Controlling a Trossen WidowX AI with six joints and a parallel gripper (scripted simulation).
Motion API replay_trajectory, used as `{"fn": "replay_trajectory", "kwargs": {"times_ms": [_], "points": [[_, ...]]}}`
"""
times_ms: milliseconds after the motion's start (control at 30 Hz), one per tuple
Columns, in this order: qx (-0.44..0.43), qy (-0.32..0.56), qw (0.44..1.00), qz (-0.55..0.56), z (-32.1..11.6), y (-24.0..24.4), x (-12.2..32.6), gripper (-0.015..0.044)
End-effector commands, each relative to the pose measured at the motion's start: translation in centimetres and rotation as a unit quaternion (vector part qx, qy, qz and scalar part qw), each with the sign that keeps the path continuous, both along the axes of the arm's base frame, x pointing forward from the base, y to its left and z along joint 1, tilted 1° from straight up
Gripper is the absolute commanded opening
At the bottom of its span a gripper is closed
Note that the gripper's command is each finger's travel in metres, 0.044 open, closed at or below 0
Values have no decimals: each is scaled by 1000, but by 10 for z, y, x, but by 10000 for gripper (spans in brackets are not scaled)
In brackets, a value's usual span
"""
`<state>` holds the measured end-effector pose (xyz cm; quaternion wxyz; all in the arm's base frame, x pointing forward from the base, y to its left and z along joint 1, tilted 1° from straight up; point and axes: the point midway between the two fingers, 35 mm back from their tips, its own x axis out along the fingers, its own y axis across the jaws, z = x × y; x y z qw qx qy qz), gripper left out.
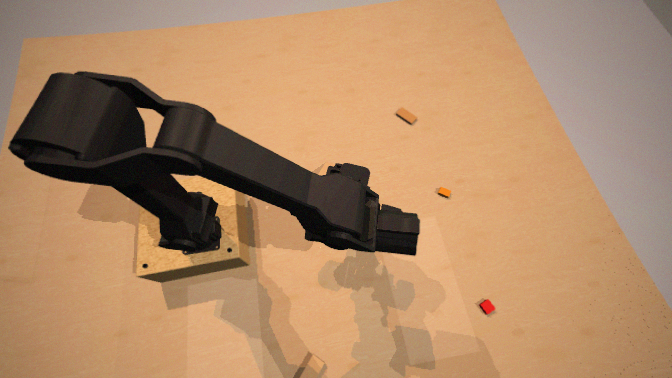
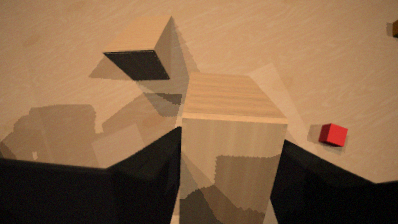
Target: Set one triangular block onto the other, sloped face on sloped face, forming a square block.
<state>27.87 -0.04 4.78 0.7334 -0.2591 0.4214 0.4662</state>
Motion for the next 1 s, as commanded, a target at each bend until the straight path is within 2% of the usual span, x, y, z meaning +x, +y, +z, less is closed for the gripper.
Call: {"fn": "replay_trajectory", "kwargs": {"times_ms": [0, 500, 733, 967], "points": [[-52, 27, 998, 9, 1, 3, 3, 0], [-250, 77, 965, 31, 18, 11, 9, 0], [-252, 77, 964, 31, 19, 14, 10, 0], [-251, 77, 965, 31, 30, 42, 17, 0]]}}
